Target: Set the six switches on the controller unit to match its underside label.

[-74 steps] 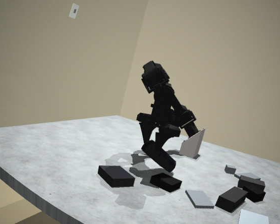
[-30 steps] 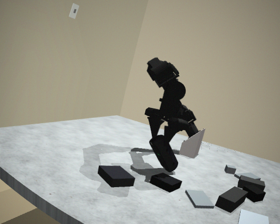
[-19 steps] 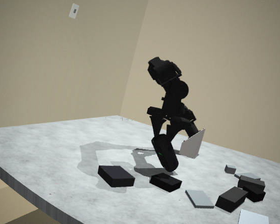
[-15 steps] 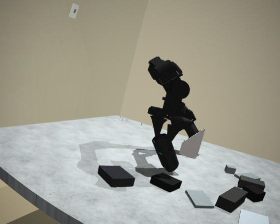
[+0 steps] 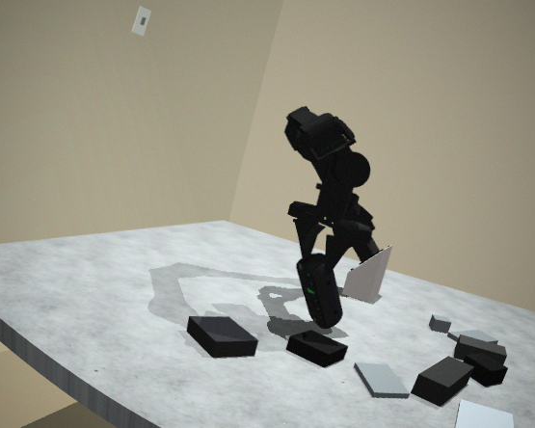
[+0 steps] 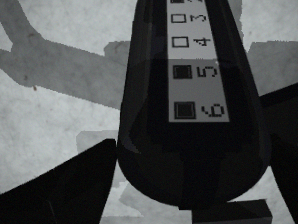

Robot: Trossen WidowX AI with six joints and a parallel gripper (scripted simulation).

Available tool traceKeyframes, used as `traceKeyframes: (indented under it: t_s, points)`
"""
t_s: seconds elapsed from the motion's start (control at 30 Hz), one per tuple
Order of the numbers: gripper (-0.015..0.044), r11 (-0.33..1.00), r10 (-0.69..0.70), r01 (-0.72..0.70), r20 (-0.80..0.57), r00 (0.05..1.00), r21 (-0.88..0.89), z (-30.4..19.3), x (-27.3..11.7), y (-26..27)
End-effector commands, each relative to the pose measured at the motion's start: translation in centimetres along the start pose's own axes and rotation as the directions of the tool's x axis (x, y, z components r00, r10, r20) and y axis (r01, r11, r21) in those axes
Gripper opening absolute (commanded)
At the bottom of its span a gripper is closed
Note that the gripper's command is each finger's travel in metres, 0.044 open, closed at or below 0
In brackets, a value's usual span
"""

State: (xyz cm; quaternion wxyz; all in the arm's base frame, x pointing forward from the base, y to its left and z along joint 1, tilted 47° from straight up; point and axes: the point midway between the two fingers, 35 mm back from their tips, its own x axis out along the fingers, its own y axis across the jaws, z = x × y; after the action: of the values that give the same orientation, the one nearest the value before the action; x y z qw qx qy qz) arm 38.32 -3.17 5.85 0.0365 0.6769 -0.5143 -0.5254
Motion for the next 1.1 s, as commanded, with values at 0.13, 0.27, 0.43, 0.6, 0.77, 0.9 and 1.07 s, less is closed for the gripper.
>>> traceKeyframes:
  t_s: [0.13, 0.27, 0.43, 0.6, 0.77, 0.9, 1.07]
  points:
    - [0.0335, 1.000, 0.002, -0.002, 0.022, 1.000, -0.002, 1.1, 0.1, 0.0]
    - [0.0335, 1.000, 0.002, -0.002, 0.022, 1.000, -0.002, 1.4, 0.0, 0.0]
    - [0.0335, 1.000, 0.002, -0.002, 0.022, 1.000, -0.003, 1.8, -0.1, 0.0]
    - [0.0335, 1.000, 0.002, -0.002, 0.022, 1.000, -0.003, 2.2, -0.2, 0.0]
    - [0.0335, 1.000, 0.002, -0.002, 0.023, 1.000, -0.003, 2.6, -0.3, 0.0]
    - [0.0335, 1.000, 0.002, -0.001, 0.023, 1.000, -0.003, 2.9, -0.3, 0.0]
    - [0.0335, 1.000, 0.002, -0.001, 0.023, 1.000, -0.003, 3.3, -0.4, 0.0]
